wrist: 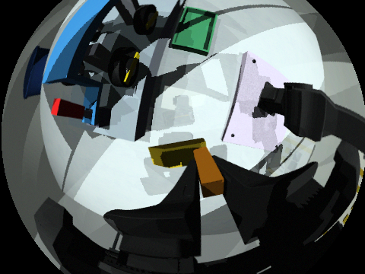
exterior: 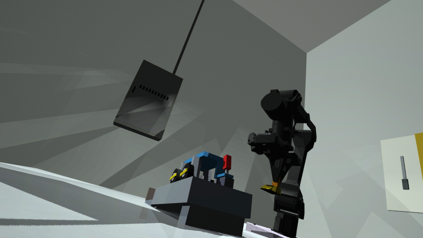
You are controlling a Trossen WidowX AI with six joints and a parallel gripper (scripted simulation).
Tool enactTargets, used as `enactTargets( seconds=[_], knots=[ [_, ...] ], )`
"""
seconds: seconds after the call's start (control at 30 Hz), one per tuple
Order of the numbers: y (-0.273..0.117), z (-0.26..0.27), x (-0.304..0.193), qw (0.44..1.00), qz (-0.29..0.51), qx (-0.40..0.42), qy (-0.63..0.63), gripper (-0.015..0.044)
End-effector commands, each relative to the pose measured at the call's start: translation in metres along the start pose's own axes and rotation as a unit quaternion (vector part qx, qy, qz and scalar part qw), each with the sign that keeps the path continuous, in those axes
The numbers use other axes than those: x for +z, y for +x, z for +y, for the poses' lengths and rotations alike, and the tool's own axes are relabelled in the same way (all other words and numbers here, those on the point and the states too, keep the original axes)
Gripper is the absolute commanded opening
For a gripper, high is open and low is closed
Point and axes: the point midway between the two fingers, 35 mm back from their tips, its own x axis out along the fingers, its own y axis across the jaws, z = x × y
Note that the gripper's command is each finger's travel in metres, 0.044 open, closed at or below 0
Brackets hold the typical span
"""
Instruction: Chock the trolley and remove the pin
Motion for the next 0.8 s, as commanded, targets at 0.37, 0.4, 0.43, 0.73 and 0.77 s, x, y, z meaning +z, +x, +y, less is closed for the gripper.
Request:
enactTargets(
  seconds=[0.37, 0.4, 0.43, 0.73, 0.77],
  knots=[
    [-0.039, 0.000, 0.003, 1.000, -0.003, 0.000, -0.002, 0.0000],
    [-0.039, 0.000, 0.003, 1.000, -0.003, 0.000, -0.002, 0.0000],
    [-0.039, 0.000, 0.003, 1.000, -0.003, 0.000, -0.002, 0.0000],
    [-0.039, 0.000, 0.003, 0.994, -0.002, -0.001, -0.108, 0.0000],
    [-0.039, 0.000, 0.003, 0.992, -0.002, -0.001, -0.125, 0.0000]
  ],
)
